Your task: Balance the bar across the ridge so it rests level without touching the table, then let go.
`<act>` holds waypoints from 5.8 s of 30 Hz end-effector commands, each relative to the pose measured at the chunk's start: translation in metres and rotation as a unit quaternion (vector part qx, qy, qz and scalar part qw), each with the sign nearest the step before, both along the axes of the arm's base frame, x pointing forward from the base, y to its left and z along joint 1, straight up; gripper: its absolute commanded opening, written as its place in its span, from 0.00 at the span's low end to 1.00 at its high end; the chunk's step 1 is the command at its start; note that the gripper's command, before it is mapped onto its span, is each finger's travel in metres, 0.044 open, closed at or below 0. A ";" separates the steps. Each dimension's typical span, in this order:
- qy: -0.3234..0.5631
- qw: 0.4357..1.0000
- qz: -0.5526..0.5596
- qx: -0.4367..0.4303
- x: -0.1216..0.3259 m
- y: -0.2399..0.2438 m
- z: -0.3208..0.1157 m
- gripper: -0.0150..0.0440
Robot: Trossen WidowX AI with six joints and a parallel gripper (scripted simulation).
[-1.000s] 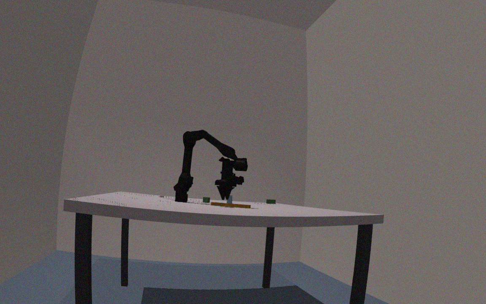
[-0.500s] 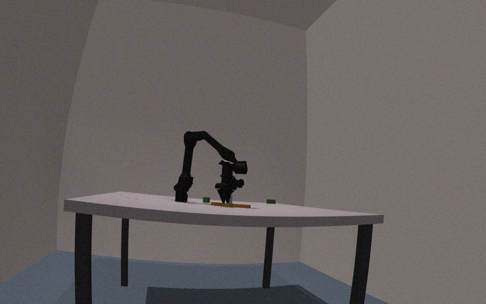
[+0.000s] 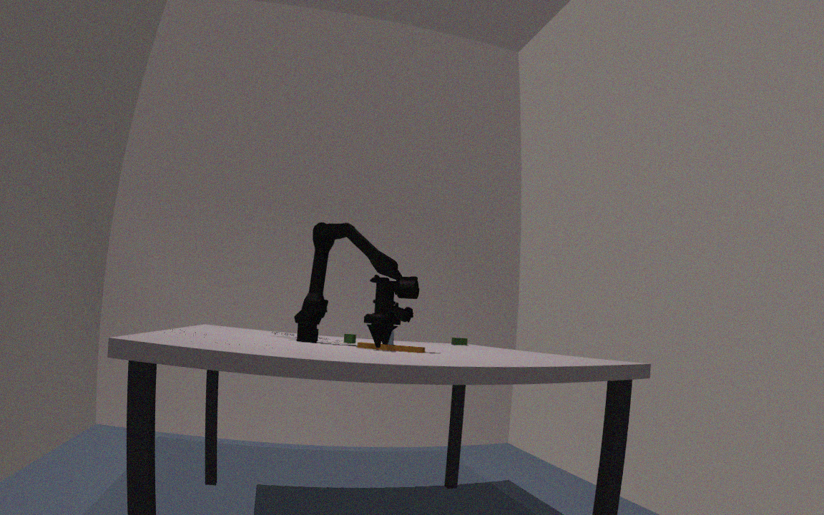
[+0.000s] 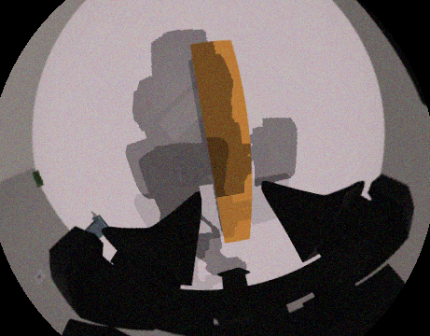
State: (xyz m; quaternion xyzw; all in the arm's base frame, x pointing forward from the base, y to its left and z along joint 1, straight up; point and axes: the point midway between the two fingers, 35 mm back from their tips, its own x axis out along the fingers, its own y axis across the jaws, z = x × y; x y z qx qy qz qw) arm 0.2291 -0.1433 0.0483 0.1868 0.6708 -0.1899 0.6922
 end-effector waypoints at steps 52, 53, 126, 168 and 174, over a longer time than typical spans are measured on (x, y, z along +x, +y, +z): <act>0.001 1.000 0.002 -0.002 0.001 -0.001 0.084 0.25; 0.001 1.000 0.002 -0.002 0.000 -0.001 0.087 0.25; -0.004 0.880 -0.474 0.023 0.085 0.205 0.111 0.25; -0.001 0.779 -0.626 0.031 0.095 0.301 0.091 0.25; -0.001 0.779 -0.627 0.031 0.095 0.301 0.081 0.25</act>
